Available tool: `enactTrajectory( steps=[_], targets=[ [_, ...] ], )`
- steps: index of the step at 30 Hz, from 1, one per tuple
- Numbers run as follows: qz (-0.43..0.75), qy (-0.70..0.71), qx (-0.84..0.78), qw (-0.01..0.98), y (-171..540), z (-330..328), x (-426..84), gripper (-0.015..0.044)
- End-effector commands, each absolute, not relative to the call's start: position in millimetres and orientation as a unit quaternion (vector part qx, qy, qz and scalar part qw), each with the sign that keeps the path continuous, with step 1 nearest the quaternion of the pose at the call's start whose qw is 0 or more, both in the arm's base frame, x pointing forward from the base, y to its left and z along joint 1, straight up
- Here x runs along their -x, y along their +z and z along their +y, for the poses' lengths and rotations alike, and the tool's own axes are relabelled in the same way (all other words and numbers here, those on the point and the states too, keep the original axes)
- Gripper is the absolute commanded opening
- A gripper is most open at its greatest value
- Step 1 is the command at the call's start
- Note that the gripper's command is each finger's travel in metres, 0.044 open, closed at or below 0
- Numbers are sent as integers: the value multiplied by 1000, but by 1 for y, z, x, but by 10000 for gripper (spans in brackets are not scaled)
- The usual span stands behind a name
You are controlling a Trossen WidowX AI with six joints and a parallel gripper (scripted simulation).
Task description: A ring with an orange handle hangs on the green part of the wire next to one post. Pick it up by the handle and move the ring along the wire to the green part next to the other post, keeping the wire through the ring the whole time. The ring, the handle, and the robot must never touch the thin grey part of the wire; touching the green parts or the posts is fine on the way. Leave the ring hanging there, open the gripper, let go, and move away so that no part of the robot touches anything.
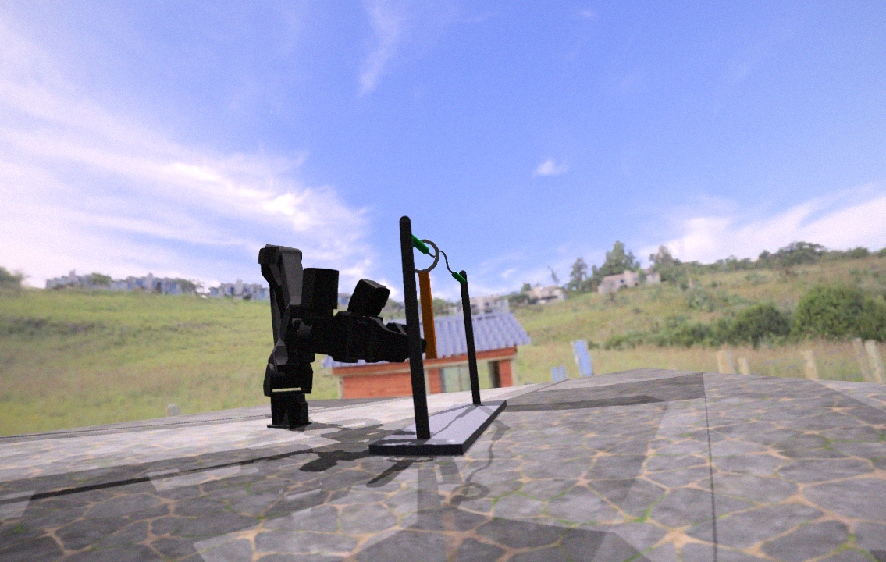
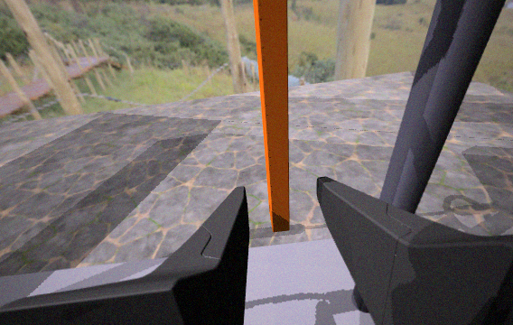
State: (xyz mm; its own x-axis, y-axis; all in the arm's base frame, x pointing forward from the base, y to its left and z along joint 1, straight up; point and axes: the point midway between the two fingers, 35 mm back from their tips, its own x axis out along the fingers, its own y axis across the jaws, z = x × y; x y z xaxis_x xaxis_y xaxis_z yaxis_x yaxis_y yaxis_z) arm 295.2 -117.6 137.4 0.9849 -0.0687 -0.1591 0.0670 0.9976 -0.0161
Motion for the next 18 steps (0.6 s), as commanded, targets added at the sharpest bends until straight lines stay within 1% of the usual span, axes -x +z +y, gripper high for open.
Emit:
enactTrajectory(
  steps=[1, 18],
  targets=[
    [80, -35, 3, 996, 136, -118, -302, 160],
    [78, -35, 2, 996, 130, -117, -321, 160]
  ],
)
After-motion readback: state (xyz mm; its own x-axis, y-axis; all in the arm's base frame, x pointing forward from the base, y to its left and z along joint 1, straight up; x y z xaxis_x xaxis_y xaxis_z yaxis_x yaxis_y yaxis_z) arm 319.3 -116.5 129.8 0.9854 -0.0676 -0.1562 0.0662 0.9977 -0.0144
